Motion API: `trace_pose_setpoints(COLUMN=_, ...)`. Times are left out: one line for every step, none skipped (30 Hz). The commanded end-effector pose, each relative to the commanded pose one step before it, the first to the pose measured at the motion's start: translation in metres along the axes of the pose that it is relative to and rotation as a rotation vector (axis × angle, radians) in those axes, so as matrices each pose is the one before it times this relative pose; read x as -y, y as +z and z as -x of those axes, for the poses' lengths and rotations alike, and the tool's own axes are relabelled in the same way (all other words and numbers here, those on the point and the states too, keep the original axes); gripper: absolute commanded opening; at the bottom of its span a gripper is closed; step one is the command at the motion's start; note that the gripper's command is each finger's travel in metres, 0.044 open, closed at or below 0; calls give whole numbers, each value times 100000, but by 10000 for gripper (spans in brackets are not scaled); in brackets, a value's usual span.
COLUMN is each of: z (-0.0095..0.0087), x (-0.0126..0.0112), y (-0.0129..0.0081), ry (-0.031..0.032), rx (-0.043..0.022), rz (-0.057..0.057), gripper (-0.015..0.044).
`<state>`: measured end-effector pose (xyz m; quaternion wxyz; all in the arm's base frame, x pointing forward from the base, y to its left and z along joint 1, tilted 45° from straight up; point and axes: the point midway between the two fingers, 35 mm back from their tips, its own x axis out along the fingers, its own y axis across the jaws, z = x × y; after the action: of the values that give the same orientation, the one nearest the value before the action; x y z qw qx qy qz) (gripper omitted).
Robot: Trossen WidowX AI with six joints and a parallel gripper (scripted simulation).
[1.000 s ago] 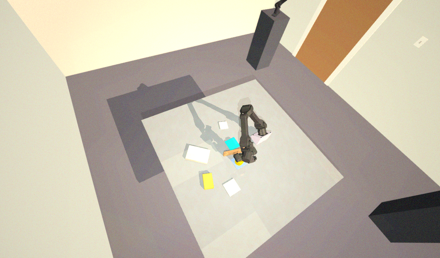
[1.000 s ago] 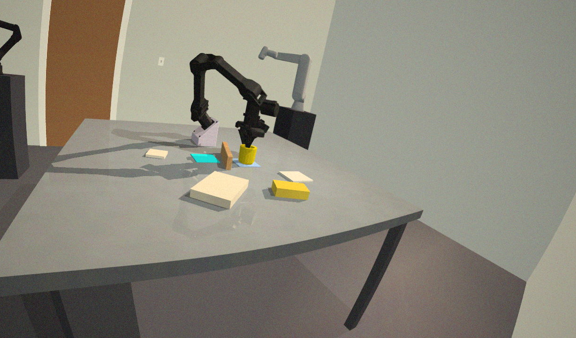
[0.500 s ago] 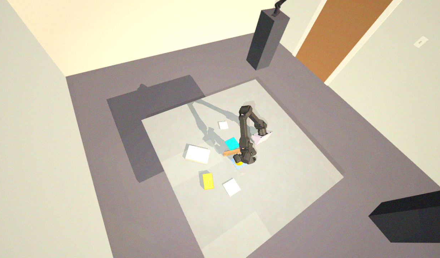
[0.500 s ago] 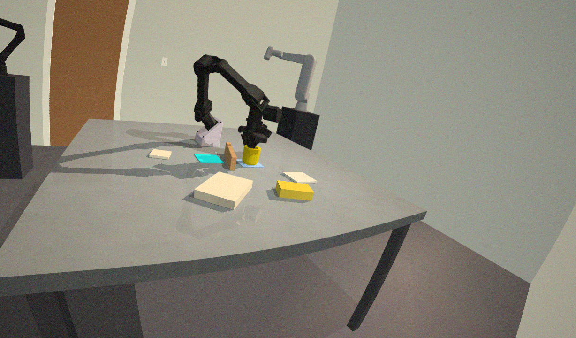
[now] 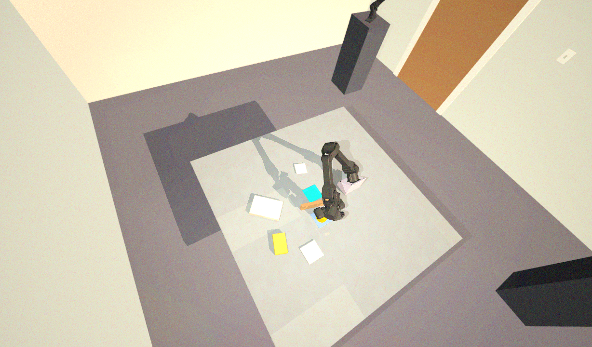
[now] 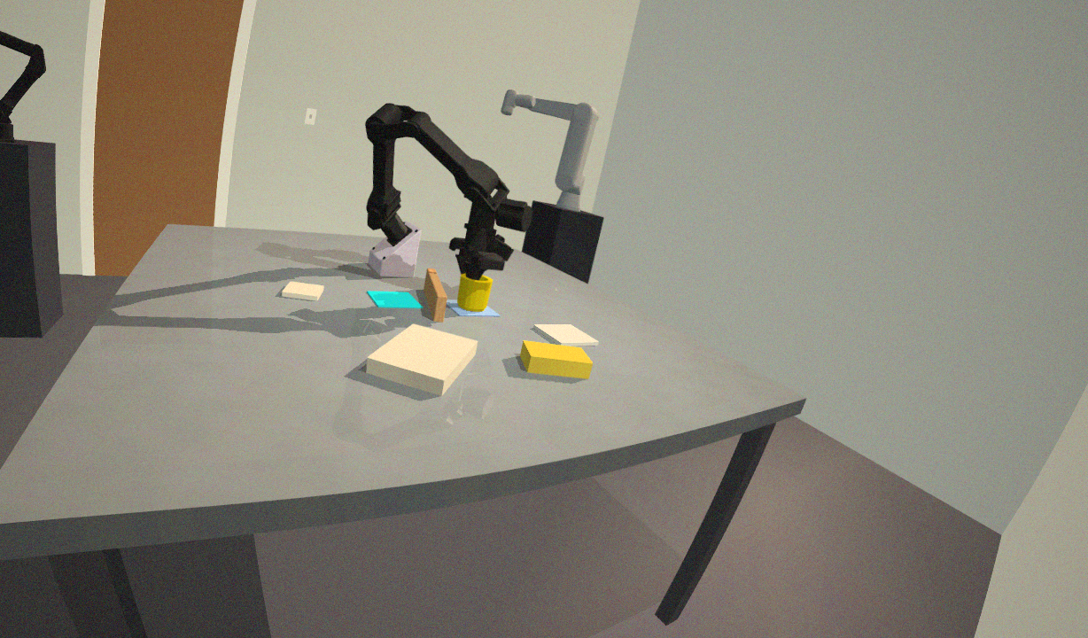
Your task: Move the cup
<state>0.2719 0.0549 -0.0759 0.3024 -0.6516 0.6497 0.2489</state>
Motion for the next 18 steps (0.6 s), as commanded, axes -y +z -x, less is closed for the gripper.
trace_pose_setpoints(z=12, x=11, y=-3, ry=4, rx=21, rz=-56, gripper=73)
trace_pose_setpoints(z=0, x=0, y=0, ry=0, rx=0, rz=0, gripper=67)
trace_pose_setpoints(z=0, x=0, y=0, ry=0, rx=0, rz=0, gripper=60)
trace_pose_setpoints(z=0, x=0, y=0, ry=0, rx=0, rz=0, gripper=53)
trace_pose_setpoints(z=0, x=0, y=0, ry=0, rx=0, rz=0, gripper=47)
trace_pose_setpoints(z=0, x=0, y=0, ry=0, rx=0, rz=0, gripper=40)
trace_pose_setpoints(z=0, x=0, y=0, ry=0, rx=0, rz=0, gripper=33)
trace_pose_setpoints(z=0, x=0, y=0, ry=0, rx=0, rz=0, gripper=27)
trace_pose_setpoints(z=0, x=0, y=0, ry=0, rx=0, rz=0, gripper=20)
trace_pose_setpoints(z=0, x=0, y=0, ry=0, rx=0, rz=0, gripper=13)
trace_pose_setpoints(z=0, x=0, y=0, ry=0, rx=0, rz=0, gripper=0)
trace_pose_setpoints(z=61, x=8, y=7, ry=-1, rx=6, rz=5, gripper=0)
trace_pose_setpoints(z=125, x=15, y=13, ry=-1, rx=12, rz=11, gripper=0)
trace_pose_setpoints(z=182, x=21, y=19, ry=-1, rx=16, rz=16, gripper=0)
trace_pose_setpoints(z=240, x=26, y=23, ry=-1, rx=19, rz=20, gripper=0)
trace_pose_setpoints(z=300, x=29, y=26, ry=-1, rx=21, rz=25, gripper=0)
trace_pose_setpoints(z=354, x=30, y=27, ry=0, rx=20, rz=28, gripper=0)
trace_pose_setpoints(z=383, x=28, y=24, ry=0, rx=17, rz=30, gripper=0)
